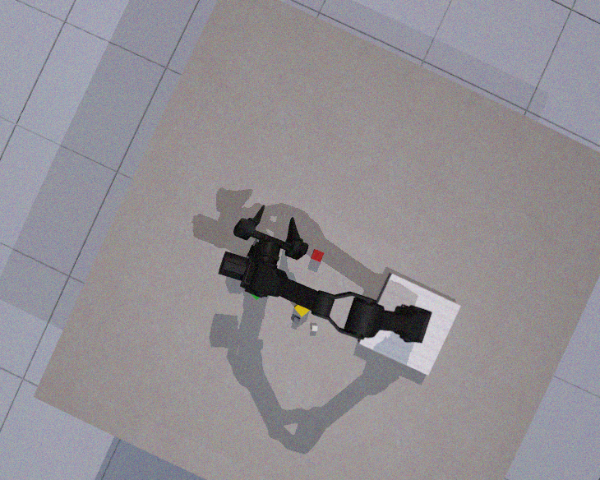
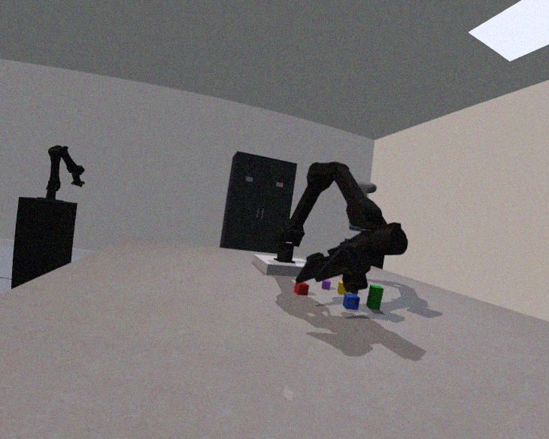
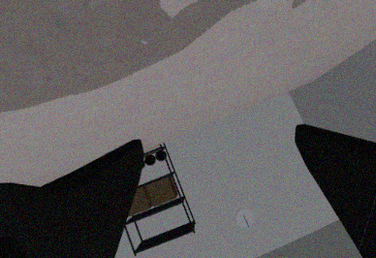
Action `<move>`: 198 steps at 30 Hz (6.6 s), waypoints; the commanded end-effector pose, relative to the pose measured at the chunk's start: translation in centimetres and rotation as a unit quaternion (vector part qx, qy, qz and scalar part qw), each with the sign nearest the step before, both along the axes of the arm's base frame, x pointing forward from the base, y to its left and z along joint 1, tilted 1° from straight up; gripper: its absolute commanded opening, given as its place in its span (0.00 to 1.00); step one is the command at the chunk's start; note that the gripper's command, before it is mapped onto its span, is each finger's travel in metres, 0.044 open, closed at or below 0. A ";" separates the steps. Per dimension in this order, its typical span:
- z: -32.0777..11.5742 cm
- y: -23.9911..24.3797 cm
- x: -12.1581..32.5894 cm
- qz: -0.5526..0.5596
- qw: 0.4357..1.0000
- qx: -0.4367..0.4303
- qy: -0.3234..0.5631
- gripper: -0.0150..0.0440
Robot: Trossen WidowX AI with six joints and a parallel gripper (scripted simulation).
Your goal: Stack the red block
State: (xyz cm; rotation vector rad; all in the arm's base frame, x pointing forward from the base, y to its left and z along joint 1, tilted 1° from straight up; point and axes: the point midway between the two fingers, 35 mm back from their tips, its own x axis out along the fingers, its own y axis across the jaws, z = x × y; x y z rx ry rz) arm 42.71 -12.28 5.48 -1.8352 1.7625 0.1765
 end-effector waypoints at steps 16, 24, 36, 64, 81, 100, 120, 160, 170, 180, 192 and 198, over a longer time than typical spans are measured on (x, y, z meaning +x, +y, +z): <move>0.4 0.3 -6.5 -0.250 0.905 0.279 -0.200 1.00; 1.9 2.6 -11.1 -0.447 0.758 0.395 -0.264 1.00; 3.1 4.3 -13.4 -0.550 0.658 0.432 -0.279 1.00; -2.7 4.3 -13.3 -0.551 0.658 0.432 -0.278 1.00; -4.6 4.3 -13.4 -0.551 0.658 0.432 -0.278 1.00; -4.5 4.3 -13.4 -0.551 0.658 0.432 -0.278 0.73; -2.6 4.3 -13.3 -0.551 0.658 0.432 -0.278 0.25; 7.7 6.8 -9.8 -0.549 0.658 0.433 -0.280 0.25; 8.1 10.3 -6.2 -0.545 0.659 0.435 -0.281 0.25; 8.0 14.3 -3.3 -0.547 0.657 0.437 -0.280 0.25; 7.4 19.0 -1.2 -0.550 0.654 0.438 -0.278 0.25; 5.9 19.0 -1.2 -0.550 0.654 0.438 -0.278 0.25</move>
